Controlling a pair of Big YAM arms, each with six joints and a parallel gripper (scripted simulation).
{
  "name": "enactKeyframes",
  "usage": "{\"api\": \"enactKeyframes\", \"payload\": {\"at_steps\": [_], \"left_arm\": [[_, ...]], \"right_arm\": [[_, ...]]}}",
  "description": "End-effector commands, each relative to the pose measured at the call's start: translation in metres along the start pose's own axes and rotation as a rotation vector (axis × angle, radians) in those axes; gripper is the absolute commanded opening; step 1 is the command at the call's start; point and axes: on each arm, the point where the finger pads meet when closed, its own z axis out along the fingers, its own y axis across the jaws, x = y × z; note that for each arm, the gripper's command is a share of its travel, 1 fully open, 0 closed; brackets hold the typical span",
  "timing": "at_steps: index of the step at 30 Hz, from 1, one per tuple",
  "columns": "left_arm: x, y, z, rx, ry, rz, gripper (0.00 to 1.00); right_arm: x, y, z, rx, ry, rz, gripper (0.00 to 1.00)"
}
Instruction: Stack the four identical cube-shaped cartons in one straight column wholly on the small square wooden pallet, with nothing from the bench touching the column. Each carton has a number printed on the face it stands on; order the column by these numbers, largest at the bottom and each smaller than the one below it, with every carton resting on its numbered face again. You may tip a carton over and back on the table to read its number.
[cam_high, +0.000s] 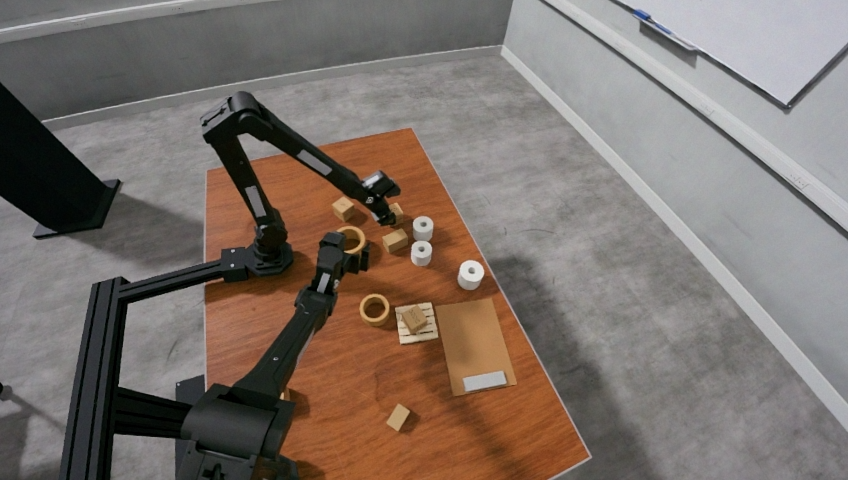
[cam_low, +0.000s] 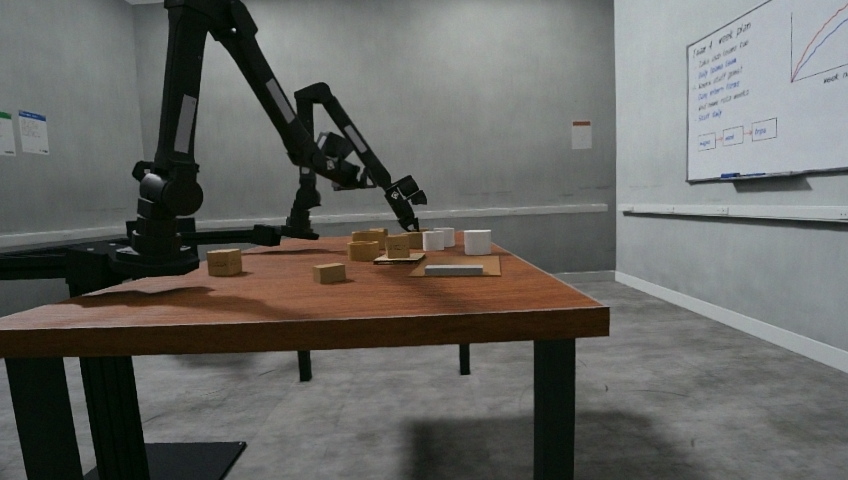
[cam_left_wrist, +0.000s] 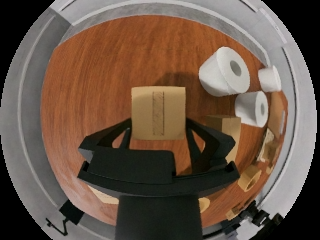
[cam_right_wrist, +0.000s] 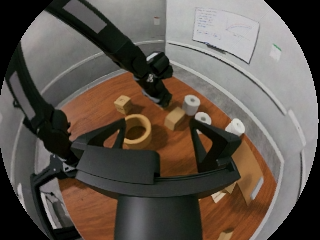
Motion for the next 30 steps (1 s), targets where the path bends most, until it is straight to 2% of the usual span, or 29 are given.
{"api": "enactKeyframes", "payload": {"at_steps": [1,14,24,25,30], "left_arm": [[-0.031,0.003,0.003,-0.002,-0.058,-0.008,0.83],[-0.031,0.003,0.021,-0.003,-0.058,-0.008,0.83],[-0.037,0.003,0.016,-0.002,-0.074,-0.008,0.83],[-0.037,0.003,0.016,-0.002,-0.074,-0.008,0.75],[-0.027,0.002,0.011,-0.002,-0.070,-0.007,0.70]], "right_arm": [[-0.027,-0.002,0.005,0.004,-0.048,0.005,1.00],[-0.027,-0.002,0.005,0.004,-0.048,0.005,1.00],[-0.027,-0.002,0.005,0.004,-0.048,0.005,1.00],[-0.027,-0.002,0.005,0.004,-0.048,0.005,1.00],[-0.027,-0.002,0.005,0.004,-0.048,0.005,1.00]]}}
